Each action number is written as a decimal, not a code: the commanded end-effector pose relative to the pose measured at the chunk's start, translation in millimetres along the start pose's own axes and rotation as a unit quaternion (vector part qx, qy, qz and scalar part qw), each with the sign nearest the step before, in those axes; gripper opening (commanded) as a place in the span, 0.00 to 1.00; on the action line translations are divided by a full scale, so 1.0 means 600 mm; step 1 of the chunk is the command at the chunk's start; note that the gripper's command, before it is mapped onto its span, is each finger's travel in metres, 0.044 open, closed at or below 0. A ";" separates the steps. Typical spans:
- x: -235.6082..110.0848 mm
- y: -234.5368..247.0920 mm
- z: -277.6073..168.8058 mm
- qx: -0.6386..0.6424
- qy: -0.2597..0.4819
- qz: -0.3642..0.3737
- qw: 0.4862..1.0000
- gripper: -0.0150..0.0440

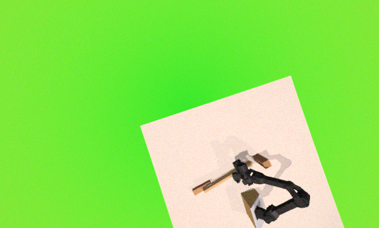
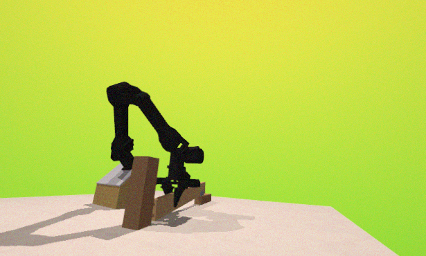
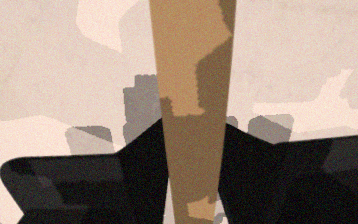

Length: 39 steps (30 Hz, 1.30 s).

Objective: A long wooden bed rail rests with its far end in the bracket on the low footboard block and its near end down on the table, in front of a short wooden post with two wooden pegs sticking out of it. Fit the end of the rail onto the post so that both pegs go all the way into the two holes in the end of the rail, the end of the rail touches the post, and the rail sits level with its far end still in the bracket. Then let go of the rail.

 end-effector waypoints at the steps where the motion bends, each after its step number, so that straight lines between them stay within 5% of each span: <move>1: 0.000 0.000 -0.001 -0.001 0.002 -0.001 1.000 0.25; 39: -0.029 -0.008 0.001 0.000 0.001 -0.001 1.000 0.25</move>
Point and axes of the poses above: the point midway between the two fingers, 35 mm back from their tips, its own x axis out along the fingers, its own y axis across the jaws, z = x × y, the point moved 1 cm from there along -x, back along the fingers, and after that the axes turned 2 degrees about x, right-handed, at the moved point
